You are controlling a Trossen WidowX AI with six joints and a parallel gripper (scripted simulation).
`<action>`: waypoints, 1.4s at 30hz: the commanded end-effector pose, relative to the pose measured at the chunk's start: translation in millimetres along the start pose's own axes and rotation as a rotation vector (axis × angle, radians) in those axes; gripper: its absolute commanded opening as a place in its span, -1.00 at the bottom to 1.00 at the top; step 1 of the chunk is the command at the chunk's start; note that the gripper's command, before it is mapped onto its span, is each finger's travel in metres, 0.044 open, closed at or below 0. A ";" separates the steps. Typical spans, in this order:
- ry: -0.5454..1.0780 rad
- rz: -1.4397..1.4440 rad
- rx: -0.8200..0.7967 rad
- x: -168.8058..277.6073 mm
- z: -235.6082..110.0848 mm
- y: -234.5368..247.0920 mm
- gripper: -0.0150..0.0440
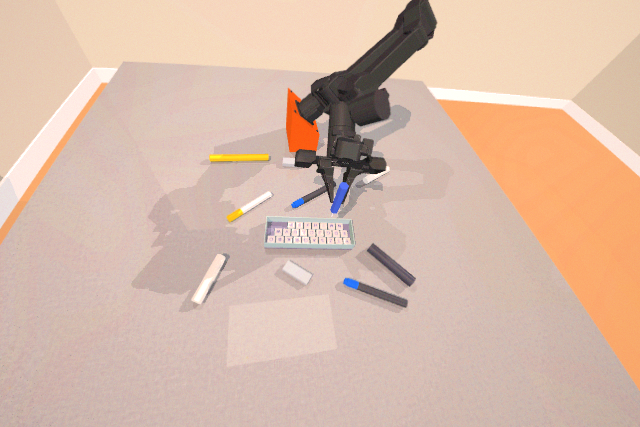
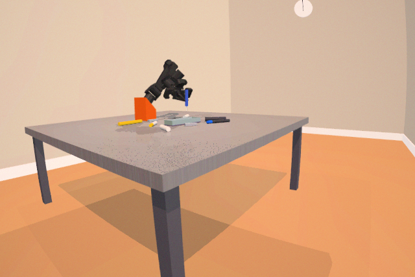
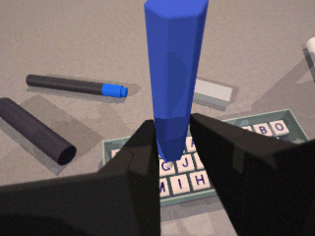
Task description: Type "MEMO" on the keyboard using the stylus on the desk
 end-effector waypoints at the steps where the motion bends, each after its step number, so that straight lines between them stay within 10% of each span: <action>1: -0.033 -0.012 -0.028 3.1 -4.8 4.6 -0.49; 42: -0.032 -0.010 -0.029 41.8 17.3 5.8 -0.22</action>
Point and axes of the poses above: the point midway between the two fingers, 35 mm back from their tips, its own z axis out along the fingers, its own y axis across the jaws, x = y × z, the point moved 10 cm from there along -z, back along the fingers, and after that the axes turned 3 degrees about -z, right-handed, at the moved point
